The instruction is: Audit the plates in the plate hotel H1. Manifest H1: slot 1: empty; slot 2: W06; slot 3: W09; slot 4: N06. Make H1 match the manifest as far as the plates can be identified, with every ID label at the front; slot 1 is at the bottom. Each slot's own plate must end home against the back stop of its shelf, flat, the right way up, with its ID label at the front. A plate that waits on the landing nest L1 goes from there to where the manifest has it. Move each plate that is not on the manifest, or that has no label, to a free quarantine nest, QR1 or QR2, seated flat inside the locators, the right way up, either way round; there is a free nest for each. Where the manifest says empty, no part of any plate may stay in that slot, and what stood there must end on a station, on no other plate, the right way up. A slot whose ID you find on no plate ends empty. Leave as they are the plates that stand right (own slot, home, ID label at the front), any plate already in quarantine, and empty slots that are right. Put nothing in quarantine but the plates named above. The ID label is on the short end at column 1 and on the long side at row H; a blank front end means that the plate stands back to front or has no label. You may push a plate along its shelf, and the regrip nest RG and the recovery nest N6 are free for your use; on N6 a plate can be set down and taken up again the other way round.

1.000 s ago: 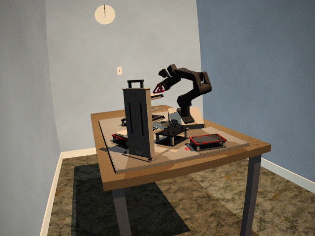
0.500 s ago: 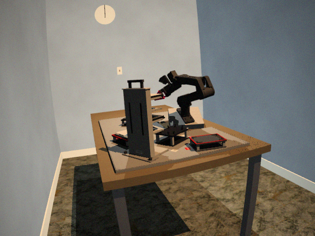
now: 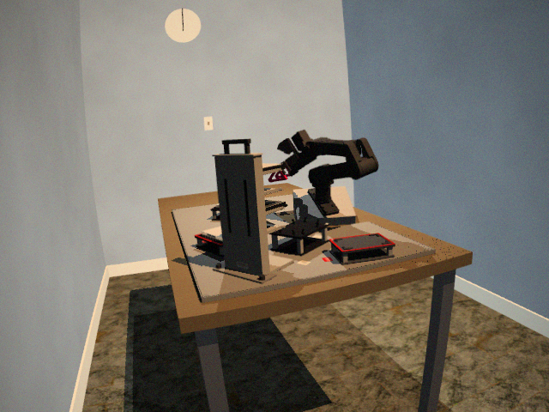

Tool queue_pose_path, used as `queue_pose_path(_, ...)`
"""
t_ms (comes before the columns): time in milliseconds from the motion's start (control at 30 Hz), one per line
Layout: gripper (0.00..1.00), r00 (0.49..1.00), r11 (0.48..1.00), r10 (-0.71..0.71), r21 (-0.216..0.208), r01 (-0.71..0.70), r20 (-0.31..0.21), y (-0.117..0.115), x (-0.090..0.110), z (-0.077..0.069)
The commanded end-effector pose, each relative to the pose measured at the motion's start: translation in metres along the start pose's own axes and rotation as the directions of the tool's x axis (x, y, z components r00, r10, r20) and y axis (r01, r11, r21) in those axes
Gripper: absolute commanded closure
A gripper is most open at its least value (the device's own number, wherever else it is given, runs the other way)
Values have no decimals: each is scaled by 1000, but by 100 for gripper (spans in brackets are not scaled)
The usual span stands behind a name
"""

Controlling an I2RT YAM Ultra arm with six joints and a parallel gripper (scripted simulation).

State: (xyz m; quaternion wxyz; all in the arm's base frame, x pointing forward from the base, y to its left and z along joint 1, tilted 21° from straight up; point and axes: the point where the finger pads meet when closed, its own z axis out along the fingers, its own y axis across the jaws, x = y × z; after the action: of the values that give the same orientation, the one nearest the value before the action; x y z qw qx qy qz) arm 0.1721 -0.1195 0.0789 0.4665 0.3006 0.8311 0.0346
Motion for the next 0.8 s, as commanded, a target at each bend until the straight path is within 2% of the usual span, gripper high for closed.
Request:
queue_pose_path(0,0,999,1000,-29,8,29,35,1,-16,-3)
queue_pose_path(133,0,999,1000,-28,7,28,36,1,-17,-4)
queue_pose_path(167,0,1000,1000,-6,3,6,14,0,-6,-1)
queue_pose_path(767,0,1000,1000,-6,3,6,14,0,-6,-1)
